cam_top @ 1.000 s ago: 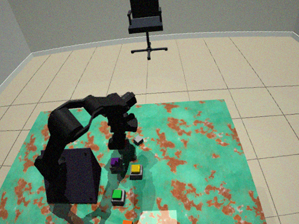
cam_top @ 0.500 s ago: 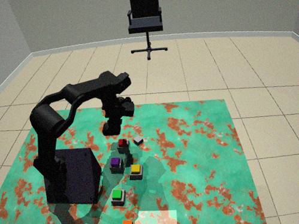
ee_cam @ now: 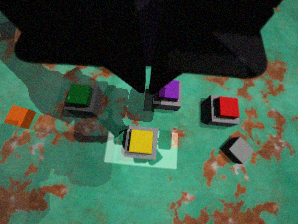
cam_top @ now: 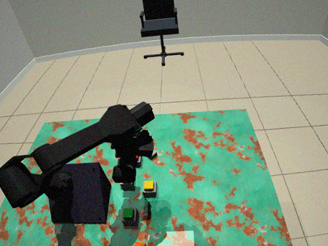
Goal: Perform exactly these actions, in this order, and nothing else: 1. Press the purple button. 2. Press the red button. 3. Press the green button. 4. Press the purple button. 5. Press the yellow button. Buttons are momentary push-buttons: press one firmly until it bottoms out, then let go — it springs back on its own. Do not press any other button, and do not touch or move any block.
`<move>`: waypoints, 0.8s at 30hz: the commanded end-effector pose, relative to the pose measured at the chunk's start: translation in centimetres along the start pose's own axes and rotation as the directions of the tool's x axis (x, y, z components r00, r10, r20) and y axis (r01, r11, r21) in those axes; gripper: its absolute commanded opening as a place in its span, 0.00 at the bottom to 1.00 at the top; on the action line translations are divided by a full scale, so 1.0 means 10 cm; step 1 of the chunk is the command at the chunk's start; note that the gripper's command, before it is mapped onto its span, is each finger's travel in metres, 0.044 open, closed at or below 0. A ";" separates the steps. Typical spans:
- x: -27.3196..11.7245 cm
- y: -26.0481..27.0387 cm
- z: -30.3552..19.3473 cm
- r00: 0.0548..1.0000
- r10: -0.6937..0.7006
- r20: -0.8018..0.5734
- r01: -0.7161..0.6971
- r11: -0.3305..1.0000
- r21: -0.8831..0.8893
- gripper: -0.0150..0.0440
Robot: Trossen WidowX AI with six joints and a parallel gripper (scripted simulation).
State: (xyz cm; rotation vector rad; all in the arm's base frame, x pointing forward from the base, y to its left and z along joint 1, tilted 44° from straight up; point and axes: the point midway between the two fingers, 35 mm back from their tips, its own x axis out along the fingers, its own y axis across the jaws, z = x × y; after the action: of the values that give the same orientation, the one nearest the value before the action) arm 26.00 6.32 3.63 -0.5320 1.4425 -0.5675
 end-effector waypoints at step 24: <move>0.71 -1.14 -0.29 0.998 -0.055 -0.014 0.055 0.998 -0.003 0.29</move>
State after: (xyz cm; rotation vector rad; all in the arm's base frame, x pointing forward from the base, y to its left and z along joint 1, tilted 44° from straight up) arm 22.91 -6.56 5.82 -0.5641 1.4495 -0.6136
